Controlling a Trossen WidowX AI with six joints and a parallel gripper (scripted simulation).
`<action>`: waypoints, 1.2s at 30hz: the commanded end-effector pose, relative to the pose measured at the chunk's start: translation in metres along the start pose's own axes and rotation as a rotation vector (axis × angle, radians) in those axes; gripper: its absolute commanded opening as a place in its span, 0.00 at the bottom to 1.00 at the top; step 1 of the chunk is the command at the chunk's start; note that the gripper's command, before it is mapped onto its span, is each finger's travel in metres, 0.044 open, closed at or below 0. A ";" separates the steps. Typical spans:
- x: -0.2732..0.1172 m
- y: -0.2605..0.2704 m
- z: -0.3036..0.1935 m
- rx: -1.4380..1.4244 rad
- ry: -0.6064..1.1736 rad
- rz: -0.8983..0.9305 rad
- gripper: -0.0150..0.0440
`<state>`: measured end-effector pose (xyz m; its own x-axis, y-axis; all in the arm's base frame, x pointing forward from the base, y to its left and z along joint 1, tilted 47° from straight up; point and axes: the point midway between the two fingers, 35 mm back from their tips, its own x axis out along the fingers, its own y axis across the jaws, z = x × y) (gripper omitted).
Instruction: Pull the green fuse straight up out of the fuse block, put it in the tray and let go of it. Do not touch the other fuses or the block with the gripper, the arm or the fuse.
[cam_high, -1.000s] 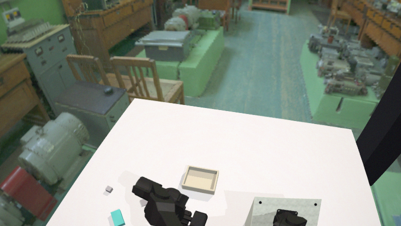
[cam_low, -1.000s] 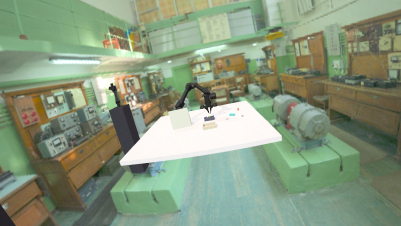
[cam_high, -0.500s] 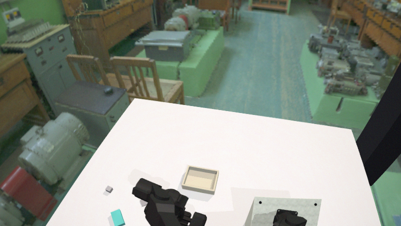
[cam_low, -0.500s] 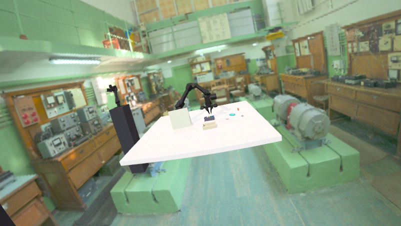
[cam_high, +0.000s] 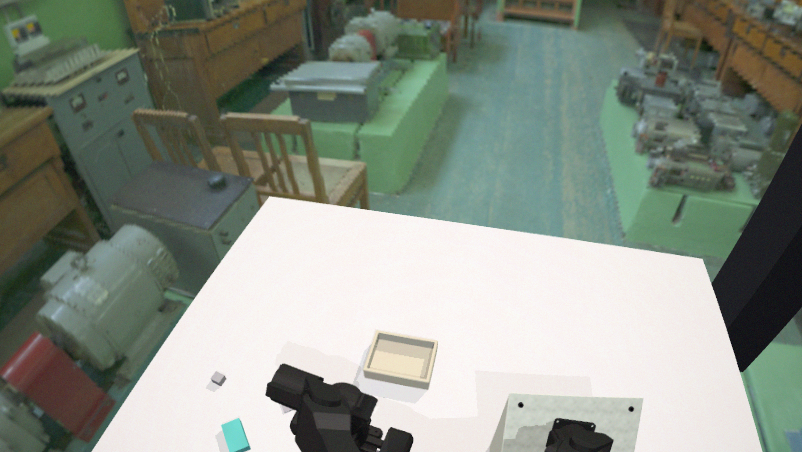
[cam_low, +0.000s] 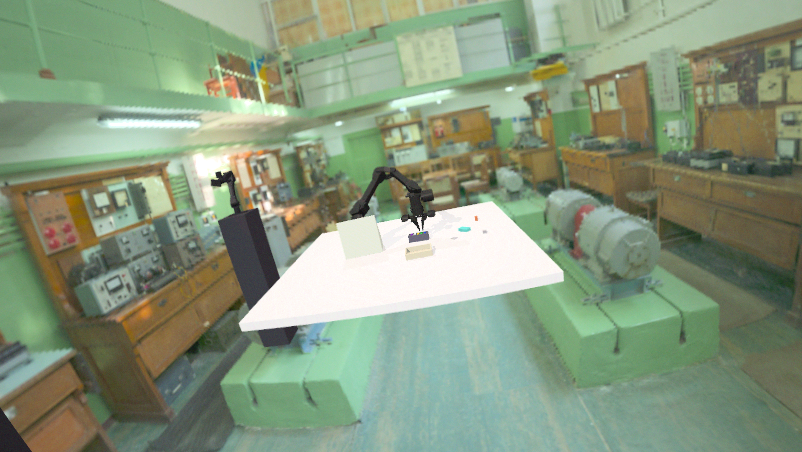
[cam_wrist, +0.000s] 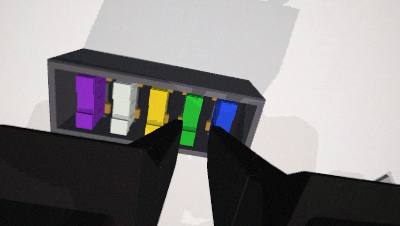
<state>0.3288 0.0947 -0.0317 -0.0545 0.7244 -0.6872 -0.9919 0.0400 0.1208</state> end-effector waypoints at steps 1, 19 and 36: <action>0.006 0.002 -0.002 0.011 -0.004 0.007 0.37; 0.011 0.003 -0.002 0.011 -0.004 0.008 0.37; 0.018 0.002 -0.001 0.005 -0.001 0.005 0.35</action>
<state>0.3254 0.1070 -0.0445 -0.0598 0.7254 -0.6857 -0.9910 0.0395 0.1281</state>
